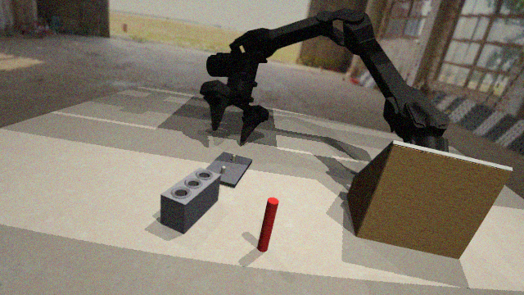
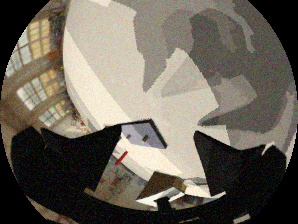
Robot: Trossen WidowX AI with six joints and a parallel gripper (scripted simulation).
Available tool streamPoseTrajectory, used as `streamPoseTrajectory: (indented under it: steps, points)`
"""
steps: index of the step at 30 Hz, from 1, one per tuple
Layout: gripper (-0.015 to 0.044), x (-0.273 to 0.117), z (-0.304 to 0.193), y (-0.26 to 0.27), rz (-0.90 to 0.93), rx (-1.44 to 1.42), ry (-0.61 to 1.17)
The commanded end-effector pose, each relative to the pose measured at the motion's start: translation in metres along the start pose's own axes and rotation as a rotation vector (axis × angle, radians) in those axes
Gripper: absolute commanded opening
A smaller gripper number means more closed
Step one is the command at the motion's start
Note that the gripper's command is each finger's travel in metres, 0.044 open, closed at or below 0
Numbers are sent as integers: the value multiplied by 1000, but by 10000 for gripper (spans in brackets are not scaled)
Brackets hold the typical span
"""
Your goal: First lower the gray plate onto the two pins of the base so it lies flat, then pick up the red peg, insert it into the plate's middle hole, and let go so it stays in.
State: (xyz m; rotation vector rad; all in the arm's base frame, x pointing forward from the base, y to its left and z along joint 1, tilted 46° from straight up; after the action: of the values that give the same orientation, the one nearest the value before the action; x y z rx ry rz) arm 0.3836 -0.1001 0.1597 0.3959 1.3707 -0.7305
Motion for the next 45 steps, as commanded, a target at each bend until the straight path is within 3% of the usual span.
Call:
streamPoseTrajectory:
  steps: [1,8,16,45]
  points:
    - [440,16,-36,60,-102,-412,14]
    - [440,48,-129,149,-311,-1153,36]
    - [440,73,-241,195,-635,-1936,86]
    - [440,130,-218,173,-646,-1952,87]
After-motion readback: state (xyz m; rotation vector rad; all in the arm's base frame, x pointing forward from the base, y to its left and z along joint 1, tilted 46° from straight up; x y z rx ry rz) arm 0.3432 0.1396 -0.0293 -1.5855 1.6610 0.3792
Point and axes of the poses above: the point midway between the two fingers, 35 mm back from their tips, its own x axis out along the fingers, its own y axis across the jaws, z = x × y, the point moved 6 cm from there along -x, back along the fingers, and after that the axes turned 12 degrees about x, right-handed, at the moved point
